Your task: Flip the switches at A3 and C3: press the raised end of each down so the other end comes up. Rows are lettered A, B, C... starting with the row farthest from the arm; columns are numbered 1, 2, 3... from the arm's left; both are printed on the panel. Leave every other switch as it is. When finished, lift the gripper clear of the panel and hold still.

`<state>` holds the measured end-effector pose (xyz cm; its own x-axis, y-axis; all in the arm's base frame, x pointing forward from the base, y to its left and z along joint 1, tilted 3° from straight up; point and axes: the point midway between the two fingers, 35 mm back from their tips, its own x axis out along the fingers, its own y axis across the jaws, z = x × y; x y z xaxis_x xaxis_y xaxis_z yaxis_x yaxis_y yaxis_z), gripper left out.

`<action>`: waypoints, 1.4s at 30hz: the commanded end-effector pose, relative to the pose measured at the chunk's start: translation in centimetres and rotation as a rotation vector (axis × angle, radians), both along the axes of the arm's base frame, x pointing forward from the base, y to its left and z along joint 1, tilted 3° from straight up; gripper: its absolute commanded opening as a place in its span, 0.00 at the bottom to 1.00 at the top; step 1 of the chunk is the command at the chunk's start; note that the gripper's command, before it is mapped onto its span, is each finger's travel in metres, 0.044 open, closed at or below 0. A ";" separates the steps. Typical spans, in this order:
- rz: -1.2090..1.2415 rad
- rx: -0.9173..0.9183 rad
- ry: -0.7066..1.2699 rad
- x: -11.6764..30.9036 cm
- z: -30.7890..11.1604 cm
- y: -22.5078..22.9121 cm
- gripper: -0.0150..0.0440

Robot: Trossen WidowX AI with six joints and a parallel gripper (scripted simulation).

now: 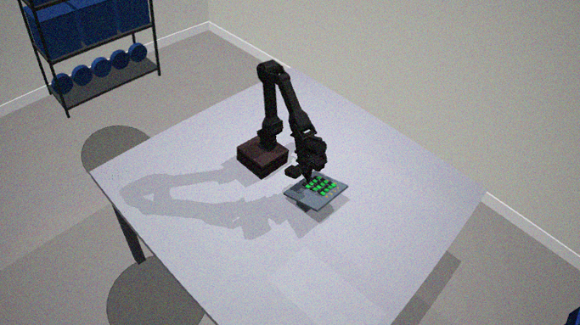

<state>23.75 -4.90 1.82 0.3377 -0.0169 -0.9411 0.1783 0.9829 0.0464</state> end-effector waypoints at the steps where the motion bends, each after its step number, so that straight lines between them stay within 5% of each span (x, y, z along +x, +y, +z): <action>1: -0.007 0.002 0.001 -0.1 -0.1 0.0 0.25; 42: -0.007 0.002 0.001 0.1 -0.4 0.0 0.25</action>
